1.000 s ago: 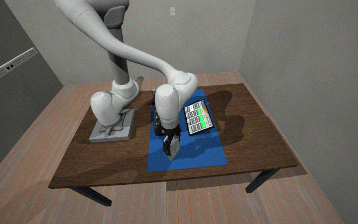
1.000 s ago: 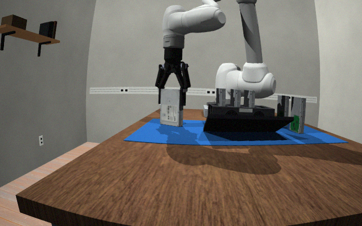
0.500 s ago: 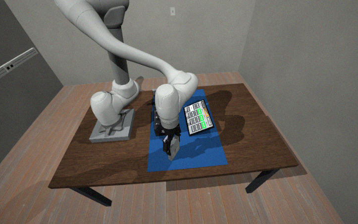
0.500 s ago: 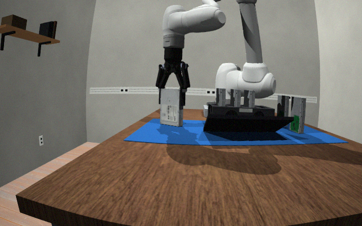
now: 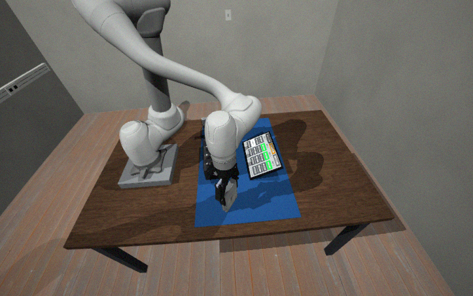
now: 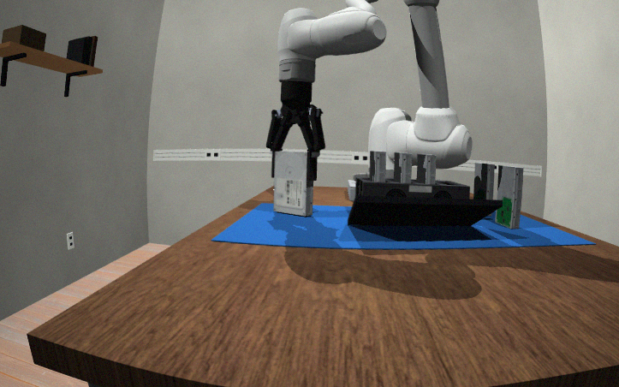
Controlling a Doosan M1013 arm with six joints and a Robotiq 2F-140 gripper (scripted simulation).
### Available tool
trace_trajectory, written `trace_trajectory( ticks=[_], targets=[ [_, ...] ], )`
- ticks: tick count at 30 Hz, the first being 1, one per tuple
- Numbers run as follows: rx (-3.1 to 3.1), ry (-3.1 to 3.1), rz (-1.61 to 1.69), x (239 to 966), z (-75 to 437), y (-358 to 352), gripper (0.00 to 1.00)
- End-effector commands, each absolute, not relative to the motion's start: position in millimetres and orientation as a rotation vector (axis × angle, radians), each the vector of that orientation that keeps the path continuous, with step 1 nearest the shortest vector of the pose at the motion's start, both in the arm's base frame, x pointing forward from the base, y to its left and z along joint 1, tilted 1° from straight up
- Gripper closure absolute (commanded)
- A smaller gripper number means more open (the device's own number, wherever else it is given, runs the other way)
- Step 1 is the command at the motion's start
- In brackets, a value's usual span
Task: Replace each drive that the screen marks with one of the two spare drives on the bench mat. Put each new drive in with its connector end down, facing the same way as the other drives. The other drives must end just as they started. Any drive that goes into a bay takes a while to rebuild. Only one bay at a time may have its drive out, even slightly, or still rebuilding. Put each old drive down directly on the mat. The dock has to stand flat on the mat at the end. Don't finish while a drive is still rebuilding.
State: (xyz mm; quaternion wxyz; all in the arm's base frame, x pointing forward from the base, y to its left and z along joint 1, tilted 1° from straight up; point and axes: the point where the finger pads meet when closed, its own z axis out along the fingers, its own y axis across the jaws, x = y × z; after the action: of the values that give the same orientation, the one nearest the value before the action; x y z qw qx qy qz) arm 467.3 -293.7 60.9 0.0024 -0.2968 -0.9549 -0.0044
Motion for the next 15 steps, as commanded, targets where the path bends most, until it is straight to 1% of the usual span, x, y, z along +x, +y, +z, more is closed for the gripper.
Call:
trace_trajectory(
  ticks=[1,7,8,15],
  targets=[
    [-0.932,-2.996,-0.014,467.6,61.8,-293.9,0.29],
    [-0.932,-2.996,-0.014,467.6,62.4,-293.9,0.30],
    [-0.932,-2.996,-0.014,467.6,62.4,-293.9,0.90],
    [-0.932,-2.996,-0.014,467.6,62.4,-293.9,0.90]
  ],
)
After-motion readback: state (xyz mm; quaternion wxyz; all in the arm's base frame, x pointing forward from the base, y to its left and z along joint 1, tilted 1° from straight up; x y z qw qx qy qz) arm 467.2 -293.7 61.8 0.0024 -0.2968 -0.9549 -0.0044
